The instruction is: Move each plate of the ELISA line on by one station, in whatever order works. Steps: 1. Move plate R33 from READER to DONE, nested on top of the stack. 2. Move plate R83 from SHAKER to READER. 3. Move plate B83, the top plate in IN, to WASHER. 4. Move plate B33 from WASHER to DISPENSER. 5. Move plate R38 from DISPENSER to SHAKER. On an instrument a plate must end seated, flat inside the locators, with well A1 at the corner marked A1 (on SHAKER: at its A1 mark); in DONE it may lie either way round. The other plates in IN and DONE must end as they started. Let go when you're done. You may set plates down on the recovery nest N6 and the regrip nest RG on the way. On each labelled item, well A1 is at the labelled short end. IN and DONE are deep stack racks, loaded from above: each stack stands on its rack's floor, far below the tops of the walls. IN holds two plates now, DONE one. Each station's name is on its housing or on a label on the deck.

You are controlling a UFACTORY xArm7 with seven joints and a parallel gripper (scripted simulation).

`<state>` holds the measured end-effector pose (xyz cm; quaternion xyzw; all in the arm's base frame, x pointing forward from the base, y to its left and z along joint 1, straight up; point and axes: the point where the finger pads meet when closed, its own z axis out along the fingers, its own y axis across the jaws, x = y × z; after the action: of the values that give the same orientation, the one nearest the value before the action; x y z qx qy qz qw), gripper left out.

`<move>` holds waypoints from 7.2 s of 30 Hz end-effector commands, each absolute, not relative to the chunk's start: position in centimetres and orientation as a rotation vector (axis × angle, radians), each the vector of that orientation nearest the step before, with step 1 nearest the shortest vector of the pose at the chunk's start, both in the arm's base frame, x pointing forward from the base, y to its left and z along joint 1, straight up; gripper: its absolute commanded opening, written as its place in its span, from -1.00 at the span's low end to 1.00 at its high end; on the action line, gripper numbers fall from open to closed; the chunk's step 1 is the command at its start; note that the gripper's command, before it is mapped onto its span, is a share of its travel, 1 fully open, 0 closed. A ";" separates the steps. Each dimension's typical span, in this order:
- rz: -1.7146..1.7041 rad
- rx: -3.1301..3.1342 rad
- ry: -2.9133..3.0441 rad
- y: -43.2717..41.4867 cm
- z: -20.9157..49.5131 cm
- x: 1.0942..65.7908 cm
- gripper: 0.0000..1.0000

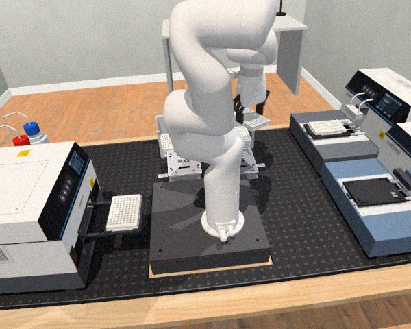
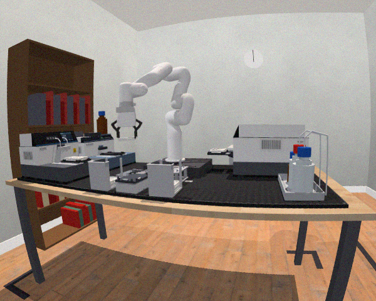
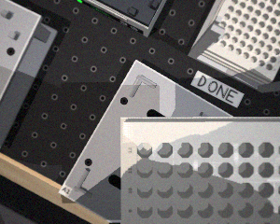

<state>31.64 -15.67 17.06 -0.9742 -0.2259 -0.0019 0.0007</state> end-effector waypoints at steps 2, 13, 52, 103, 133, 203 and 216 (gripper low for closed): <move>-0.009 -3.075 -0.651 -15.0 17.2 32.9 -1.00; -0.009 -3.099 -0.521 -12.9 17.2 35.9 -1.00; -0.010 -3.138 -0.152 -6.7 17.3 44.5 -1.00; -0.010 -3.140 0.039 -1.9 17.0 51.2 -1.00; -0.010 -3.140 0.039 -1.9 13.3 51.2 -1.00; -0.010 -3.140 0.039 -1.9 5.5 51.3 -1.00; -0.011 -3.140 0.039 -1.9 5.5 51.3 -1.00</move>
<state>51.12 -1.88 5.30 -0.9999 0.0124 -0.0011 0.0006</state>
